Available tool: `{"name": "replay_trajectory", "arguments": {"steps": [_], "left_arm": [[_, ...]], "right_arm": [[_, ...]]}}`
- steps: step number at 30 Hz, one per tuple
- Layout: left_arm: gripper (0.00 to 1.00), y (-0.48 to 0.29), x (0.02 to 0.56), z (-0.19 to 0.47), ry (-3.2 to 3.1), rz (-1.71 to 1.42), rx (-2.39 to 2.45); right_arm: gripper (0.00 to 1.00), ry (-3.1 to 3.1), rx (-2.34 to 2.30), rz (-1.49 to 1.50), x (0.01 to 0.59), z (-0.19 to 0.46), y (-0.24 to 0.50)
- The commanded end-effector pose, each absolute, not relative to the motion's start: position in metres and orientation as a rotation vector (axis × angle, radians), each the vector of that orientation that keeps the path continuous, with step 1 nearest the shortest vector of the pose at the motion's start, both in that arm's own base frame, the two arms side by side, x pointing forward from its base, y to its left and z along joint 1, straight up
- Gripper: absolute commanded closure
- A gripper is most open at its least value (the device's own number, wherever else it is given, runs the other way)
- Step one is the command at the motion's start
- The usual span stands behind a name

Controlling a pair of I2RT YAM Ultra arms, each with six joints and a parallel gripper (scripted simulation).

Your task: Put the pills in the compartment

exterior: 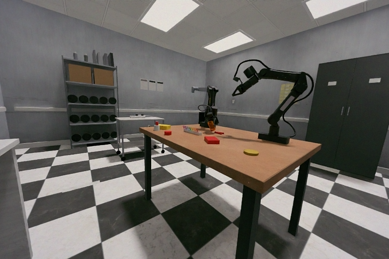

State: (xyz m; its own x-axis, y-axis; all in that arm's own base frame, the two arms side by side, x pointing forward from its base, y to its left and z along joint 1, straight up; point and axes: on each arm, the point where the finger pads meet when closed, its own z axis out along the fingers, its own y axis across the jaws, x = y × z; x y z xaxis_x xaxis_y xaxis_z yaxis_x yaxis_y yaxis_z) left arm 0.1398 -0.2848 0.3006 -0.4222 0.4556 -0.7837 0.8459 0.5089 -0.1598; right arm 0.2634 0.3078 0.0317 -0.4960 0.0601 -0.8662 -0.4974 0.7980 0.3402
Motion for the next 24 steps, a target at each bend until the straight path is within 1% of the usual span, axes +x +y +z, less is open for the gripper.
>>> {"name": "replay_trajectory", "arguments": {"steps": [1,7,10,15,17,20,24], "left_arm": [[0.0,-0.3,0.145,0.327,1.986,-0.767,1.026],[0.0,-0.33,0.156,0.312,2.015,-0.754,1.052],[0.0,-0.336,0.157,0.307,2.025,-0.748,1.06],[0.0,-0.339,0.158,0.306,2.027,-0.748,1.065],[0.0,-0.339,0.158,0.306,2.027,-0.748,1.065],[0.0,-0.339,0.158,0.305,2.029,-0.747,1.066],[0.0,-0.339,0.158,0.305,2.032,-0.745,1.068]], "right_arm": [[0.64,1.992,-0.459,0.928,0.25,0.042,0.318],[0.64,2.114,-0.581,1.099,0.231,0.029,0.277],[0.64,2.146,-0.615,1.168,0.232,0.028,0.261],[0.64,2.187,-0.605,1.238,0.243,0.028,0.226],[0.64,2.187,-0.605,1.238,0.243,0.028,0.226],[0.64,2.207,-0.528,1.249,0.261,0.029,0.192],[0.64,2.223,-0.483,1.276,0.271,0.029,0.166]]}}
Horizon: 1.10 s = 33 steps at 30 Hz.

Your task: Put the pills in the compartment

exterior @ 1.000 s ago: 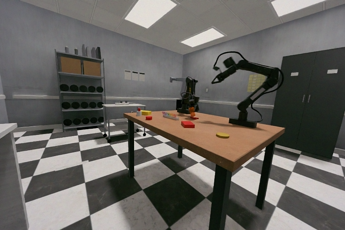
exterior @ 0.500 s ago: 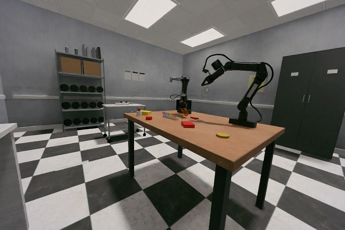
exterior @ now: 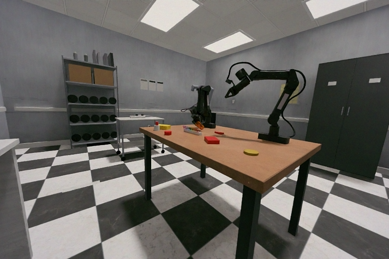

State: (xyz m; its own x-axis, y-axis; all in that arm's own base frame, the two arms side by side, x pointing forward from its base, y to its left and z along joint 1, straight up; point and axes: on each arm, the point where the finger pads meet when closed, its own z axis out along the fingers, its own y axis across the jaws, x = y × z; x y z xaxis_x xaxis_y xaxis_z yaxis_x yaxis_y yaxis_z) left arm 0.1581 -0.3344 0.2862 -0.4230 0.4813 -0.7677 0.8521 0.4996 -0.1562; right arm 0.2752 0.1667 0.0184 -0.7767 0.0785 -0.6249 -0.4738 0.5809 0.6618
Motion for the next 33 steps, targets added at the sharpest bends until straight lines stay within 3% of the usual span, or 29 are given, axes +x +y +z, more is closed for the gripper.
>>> {"name": "replay_trajectory", "arguments": {"steps": [1,33], "left_arm": [[0.0,-0.339,0.158,0.304,2.033,-0.744,1.068],[0.0,-0.337,0.158,0.298,2.051,-0.734,1.078]], "right_arm": [[0.64,2.224,-0.48,1.28,0.273,0.03,0.163],[0.64,2.391,-0.336,1.386,0.282,0.026,0.142]]}}
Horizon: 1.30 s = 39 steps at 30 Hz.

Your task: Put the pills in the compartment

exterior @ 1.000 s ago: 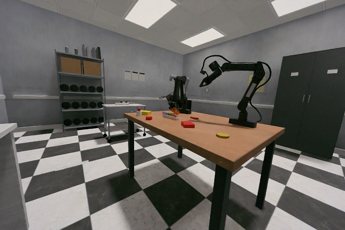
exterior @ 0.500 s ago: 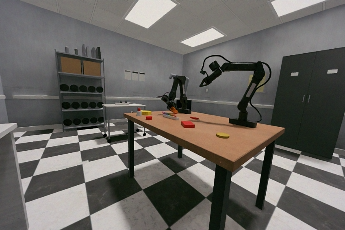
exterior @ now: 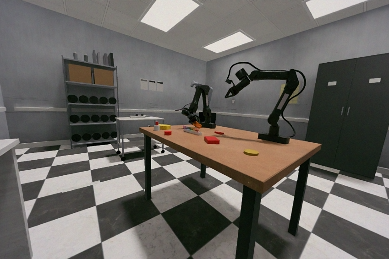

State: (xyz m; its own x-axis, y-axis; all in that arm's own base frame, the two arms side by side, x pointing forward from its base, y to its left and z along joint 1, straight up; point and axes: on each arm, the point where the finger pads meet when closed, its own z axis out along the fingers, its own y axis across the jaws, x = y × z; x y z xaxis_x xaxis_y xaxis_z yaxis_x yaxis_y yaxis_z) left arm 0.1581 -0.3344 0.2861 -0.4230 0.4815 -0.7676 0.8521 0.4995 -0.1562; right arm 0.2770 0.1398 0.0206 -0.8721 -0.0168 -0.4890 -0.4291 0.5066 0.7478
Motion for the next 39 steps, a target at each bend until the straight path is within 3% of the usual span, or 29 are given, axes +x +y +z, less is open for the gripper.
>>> {"name": "replay_trajectory", "arguments": {"steps": [1,19,39], "left_arm": [[0.0,-0.337,0.158,0.298,2.051,-0.734,1.078],[0.0,-0.337,0.158,0.298,2.051,-0.734,1.078],[0.0,-0.337,0.158,0.298,2.051,-0.734,1.078]], "right_arm": [[0.64,2.431,-0.309,1.409,0.283,0.025,0.143],[0.64,2.574,-0.203,1.487,0.334,0.025,0.143],[0.64,2.589,-0.191,1.495,0.34,0.026,0.144]]}}
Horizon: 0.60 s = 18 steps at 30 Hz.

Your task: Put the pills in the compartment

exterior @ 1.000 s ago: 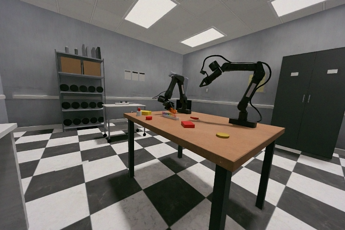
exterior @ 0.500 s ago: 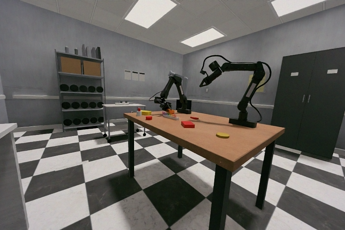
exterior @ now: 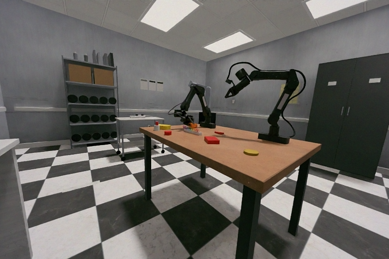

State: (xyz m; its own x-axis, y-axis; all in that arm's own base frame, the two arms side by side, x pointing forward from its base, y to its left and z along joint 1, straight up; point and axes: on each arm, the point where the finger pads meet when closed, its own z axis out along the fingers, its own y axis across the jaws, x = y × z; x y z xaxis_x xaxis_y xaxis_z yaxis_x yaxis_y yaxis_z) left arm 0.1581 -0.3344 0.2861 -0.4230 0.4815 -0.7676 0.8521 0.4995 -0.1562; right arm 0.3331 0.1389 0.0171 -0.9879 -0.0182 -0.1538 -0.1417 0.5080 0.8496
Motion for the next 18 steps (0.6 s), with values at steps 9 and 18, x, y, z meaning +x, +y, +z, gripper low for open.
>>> {"name": "replay_trajectory", "arguments": {"steps": [9,18], "left_arm": [[0.0,-0.337,0.158,0.298,2.051,-0.734,1.078],[0.0,-0.337,0.158,0.298,2.051,-0.734,1.078]], "right_arm": [[0.64,2.608,-0.173,1.524,0.335,0.025,0.145],[0.64,2.72,-0.09,1.581,0.347,0.029,0.145]]}}
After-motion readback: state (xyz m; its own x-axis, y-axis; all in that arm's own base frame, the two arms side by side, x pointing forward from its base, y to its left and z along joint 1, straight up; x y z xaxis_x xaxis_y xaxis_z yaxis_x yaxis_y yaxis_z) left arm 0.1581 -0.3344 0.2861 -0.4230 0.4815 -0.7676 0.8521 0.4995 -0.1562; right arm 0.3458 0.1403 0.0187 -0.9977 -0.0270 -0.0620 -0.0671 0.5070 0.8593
